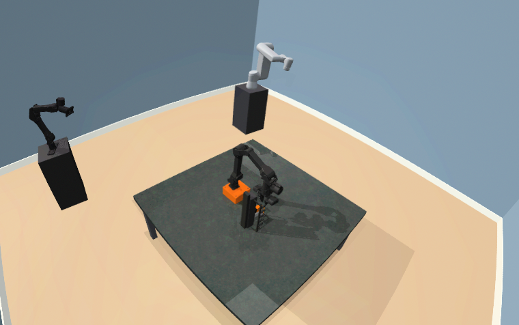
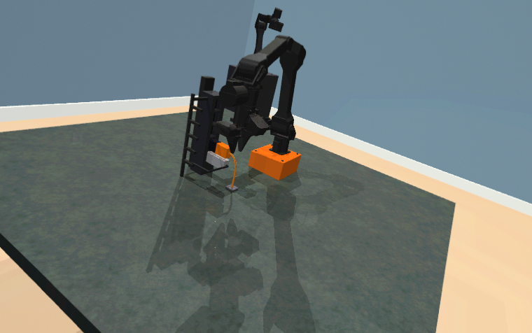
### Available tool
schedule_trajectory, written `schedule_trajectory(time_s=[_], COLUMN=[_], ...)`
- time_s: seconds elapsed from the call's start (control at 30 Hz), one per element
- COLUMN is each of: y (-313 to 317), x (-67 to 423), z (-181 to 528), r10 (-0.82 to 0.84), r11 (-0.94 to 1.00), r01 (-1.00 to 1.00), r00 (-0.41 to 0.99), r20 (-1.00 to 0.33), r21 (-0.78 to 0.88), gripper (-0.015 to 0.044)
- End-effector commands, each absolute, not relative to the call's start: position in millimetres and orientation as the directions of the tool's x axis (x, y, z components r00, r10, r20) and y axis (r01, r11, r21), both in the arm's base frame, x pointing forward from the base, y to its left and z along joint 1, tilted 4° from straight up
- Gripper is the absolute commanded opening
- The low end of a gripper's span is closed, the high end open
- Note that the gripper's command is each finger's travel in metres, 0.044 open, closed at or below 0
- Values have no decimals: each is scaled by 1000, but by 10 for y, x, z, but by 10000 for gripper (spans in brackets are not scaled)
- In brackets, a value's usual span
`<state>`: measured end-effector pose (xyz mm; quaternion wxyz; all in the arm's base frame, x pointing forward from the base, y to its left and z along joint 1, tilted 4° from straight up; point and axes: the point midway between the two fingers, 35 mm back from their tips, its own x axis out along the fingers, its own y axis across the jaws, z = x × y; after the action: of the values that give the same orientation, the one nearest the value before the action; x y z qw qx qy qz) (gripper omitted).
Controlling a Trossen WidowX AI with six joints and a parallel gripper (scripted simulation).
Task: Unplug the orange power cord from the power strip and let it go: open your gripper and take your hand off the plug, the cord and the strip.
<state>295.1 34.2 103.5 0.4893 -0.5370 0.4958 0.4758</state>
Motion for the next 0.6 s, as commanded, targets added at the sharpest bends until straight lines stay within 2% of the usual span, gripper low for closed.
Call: schedule_trajectory(time_s=[0.0,0.57], y=[281,-3], x=[2961,2963], z=[1056,1074], r10=[-63,-65], r11=[-32,-33], r01=[-998,-998], r00=[57,58], r20=[-996,-996], r21=[-55,-55], gripper=[160,160])
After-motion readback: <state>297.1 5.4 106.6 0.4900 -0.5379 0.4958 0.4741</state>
